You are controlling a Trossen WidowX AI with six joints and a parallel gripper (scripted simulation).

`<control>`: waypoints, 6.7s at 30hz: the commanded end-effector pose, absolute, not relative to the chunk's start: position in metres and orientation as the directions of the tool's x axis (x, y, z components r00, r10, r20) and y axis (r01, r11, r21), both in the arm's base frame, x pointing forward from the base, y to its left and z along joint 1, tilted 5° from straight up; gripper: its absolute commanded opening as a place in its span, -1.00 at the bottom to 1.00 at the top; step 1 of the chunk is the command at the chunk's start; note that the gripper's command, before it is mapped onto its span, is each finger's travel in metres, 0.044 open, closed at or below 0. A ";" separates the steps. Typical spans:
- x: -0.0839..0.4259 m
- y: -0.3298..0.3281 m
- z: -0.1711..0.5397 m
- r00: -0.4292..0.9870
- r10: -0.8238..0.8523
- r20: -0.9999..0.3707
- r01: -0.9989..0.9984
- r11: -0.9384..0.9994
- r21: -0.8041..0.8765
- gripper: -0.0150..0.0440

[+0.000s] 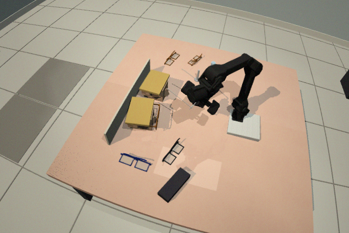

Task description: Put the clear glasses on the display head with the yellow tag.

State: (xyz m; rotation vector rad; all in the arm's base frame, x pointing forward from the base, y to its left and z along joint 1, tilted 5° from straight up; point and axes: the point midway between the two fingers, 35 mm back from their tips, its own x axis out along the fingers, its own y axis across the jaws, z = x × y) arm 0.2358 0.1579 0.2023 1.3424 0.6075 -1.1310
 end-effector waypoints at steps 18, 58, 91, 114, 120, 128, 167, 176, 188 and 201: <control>0.254 0.086 0.174 0.156 -0.204 -0.967 0.981 -0.085 0.176 -0.49; 0.258 0.039 0.137 0.056 -0.087 -0.995 0.998 -0.025 0.058 -0.49; 0.260 0.036 0.106 0.056 -0.087 -0.995 0.998 -0.025 0.058 -0.49; 0.281 0.034 0.105 0.065 -0.087 -0.994 0.997 -0.024 0.067 -0.49; 0.288 0.034 0.106 0.066 -0.087 -0.994 0.997 -0.024 0.068 -0.49; 0.299 0.034 0.107 0.066 -0.087 -0.994 0.997 -0.024 0.068 -0.49; 0.354 0.033 0.112 0.065 -0.087 -0.994 0.997 -0.024 0.067 -0.49; 0.366 0.032 0.113 0.066 -0.084 -0.994 0.997 -0.024 0.068 -0.49; 0.383 0.032 0.115 0.067 -0.083 -0.994 0.997 -0.024 0.069 -0.49; 0.402 0.031 0.115 0.068 -0.083 -0.994 0.997 -0.024 0.070 -0.49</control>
